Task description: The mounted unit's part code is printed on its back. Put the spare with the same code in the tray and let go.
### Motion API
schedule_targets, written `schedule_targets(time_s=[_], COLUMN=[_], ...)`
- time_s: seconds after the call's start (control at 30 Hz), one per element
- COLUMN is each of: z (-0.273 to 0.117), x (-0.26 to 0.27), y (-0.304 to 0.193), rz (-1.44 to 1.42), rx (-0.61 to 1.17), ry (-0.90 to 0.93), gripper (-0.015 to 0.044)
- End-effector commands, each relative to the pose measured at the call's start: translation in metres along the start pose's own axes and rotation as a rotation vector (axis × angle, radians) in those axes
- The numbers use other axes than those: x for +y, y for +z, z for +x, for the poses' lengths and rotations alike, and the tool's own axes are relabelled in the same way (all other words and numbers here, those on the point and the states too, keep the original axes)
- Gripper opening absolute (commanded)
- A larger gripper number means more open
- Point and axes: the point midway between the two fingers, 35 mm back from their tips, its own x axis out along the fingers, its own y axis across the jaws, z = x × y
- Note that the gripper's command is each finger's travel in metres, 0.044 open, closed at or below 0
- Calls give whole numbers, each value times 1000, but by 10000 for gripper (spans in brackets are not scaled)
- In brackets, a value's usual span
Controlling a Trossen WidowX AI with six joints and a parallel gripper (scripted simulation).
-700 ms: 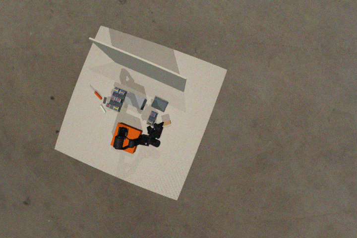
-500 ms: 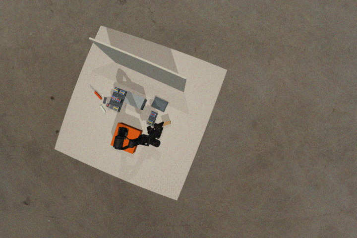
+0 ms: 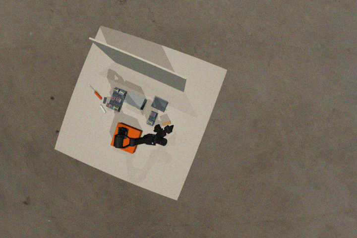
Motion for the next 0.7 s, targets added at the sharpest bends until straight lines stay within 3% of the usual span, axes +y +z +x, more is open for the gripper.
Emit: schedule_targets(time_s=[0.0, 0.13, 0.37, 0.67], z=[2, 15, 39, 18], x=[-34, -60, -93, -110], y=[-11, 12, 127, 263], rz=[192, 331, 565, 799], rx=[73, 52, -67, 22], ry=[34, 84, 332, 638], gripper=[440, 440, 440, 440])
